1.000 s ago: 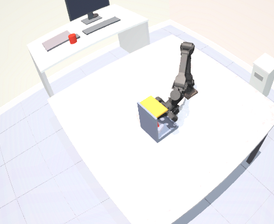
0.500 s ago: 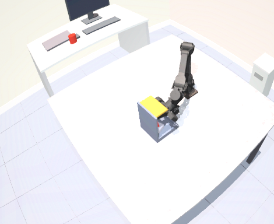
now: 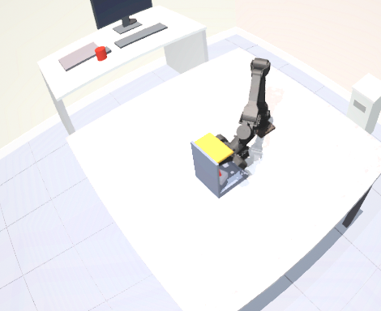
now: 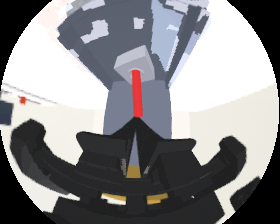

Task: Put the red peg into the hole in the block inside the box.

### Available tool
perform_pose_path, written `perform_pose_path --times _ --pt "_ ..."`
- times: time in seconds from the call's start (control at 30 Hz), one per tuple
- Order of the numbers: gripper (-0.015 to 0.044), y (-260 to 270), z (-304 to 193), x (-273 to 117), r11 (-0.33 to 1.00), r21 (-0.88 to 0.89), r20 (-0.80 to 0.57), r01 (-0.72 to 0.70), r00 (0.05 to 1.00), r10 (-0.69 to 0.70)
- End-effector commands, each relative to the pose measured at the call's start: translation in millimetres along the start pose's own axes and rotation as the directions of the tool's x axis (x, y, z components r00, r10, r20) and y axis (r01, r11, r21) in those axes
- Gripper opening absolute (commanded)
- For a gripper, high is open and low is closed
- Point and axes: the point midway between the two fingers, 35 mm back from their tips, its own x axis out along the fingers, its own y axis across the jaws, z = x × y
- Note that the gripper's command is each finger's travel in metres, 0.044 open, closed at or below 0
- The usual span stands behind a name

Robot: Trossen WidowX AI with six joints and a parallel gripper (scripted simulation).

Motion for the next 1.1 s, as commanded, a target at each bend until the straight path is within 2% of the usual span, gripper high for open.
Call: perform_pose_path --times 0.0,0.63,0.9,1.07 --pt "0.0 5 18 5 0.999 -0.028 0.045 -0.016 0.999 0.018" --pt "0.0 5 20 6 0.999 -0.028 0.045 -0.016 0.999 0.018" --pt "0.021 10 17 -5 0.999 -0.029 0.045 -0.017 0.999 0.018" --pt "0.022 12 22 -15 0.999 -0.029 0.047 -0.017 0.999 0.018"
